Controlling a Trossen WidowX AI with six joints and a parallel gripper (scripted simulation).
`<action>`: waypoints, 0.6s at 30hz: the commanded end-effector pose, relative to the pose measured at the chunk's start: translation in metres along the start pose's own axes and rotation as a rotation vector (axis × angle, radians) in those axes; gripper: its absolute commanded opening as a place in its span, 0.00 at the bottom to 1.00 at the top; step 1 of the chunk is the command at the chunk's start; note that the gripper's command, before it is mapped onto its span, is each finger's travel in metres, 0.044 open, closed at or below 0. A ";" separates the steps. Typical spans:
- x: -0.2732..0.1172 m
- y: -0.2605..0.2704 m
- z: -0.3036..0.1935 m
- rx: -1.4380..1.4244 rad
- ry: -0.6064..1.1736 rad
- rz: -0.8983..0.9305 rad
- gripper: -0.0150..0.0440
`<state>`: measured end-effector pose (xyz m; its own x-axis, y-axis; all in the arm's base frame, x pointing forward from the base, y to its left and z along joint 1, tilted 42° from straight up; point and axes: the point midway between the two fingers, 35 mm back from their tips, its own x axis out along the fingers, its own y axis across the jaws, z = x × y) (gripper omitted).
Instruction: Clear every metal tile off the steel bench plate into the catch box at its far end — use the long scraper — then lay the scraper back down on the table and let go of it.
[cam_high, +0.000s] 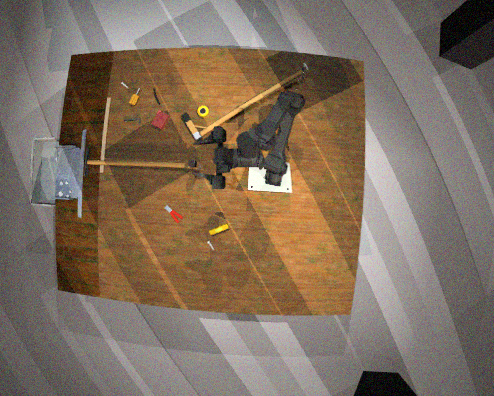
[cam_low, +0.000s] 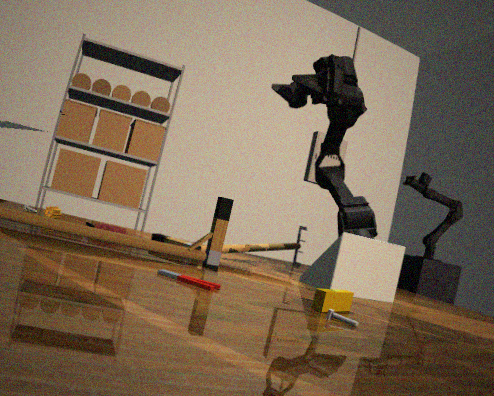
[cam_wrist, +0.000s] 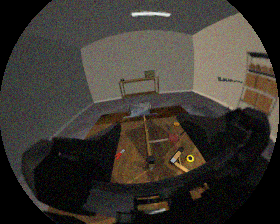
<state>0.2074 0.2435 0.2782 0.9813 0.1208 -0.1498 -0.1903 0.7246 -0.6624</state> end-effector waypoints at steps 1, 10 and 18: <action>0.000 -0.002 0.000 -0.002 0.000 -0.006 1.00; 0.000 -0.002 0.000 -0.002 0.000 -0.006 1.00; 0.008 0.000 -0.008 -0.010 0.025 -0.010 1.00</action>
<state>0.2092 0.2418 0.2781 0.9823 0.1126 -0.1497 -0.1842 0.7258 -0.6628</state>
